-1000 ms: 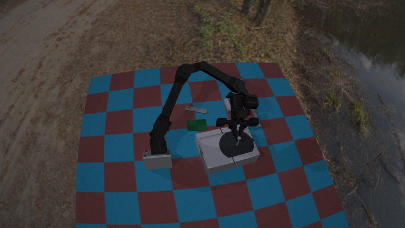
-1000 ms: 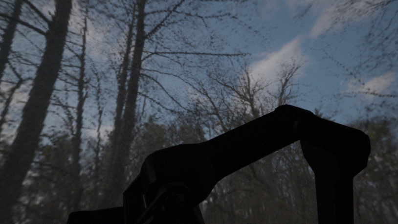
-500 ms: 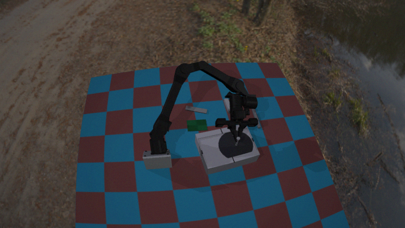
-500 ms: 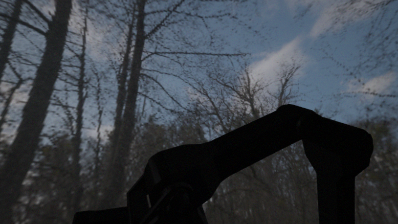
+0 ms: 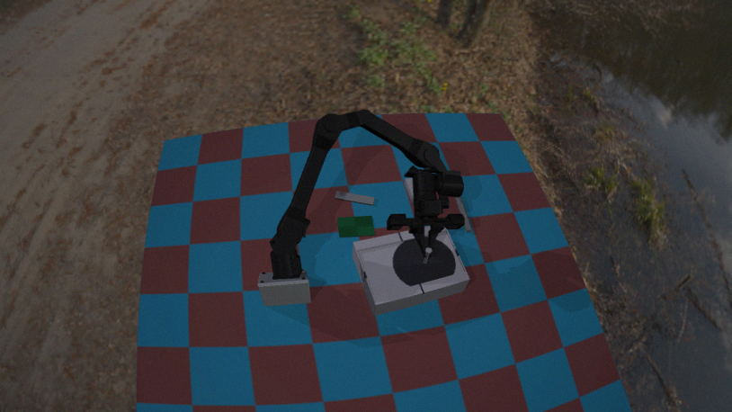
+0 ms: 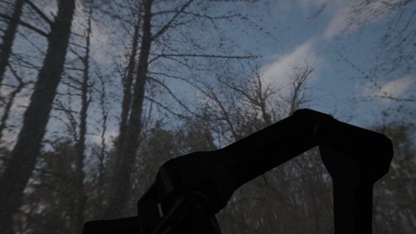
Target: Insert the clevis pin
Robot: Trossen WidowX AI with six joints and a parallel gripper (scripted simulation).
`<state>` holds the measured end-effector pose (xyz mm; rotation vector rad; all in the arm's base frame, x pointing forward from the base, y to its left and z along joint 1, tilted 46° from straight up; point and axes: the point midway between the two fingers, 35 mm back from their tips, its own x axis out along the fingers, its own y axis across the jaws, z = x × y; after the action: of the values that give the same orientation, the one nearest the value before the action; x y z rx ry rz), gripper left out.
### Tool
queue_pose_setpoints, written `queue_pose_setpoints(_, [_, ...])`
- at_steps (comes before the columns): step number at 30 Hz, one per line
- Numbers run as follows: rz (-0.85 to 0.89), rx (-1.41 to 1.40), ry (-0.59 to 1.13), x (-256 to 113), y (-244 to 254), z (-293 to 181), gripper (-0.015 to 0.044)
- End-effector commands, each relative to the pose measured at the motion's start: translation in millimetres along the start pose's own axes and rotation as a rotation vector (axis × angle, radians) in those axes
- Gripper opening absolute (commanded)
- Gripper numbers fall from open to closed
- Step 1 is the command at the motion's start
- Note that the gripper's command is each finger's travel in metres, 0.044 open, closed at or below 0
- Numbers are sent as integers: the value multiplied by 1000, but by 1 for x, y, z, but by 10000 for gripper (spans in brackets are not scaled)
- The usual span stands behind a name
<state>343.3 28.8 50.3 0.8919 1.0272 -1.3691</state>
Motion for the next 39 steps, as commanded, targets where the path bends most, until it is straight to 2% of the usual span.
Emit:
queue_pose_setpoints(1, [-3, 2, 2, 1, -3, 0, 0])
queue_pose_setpoints(39, [-4, 2, 2, 3, -16, 1, 0])
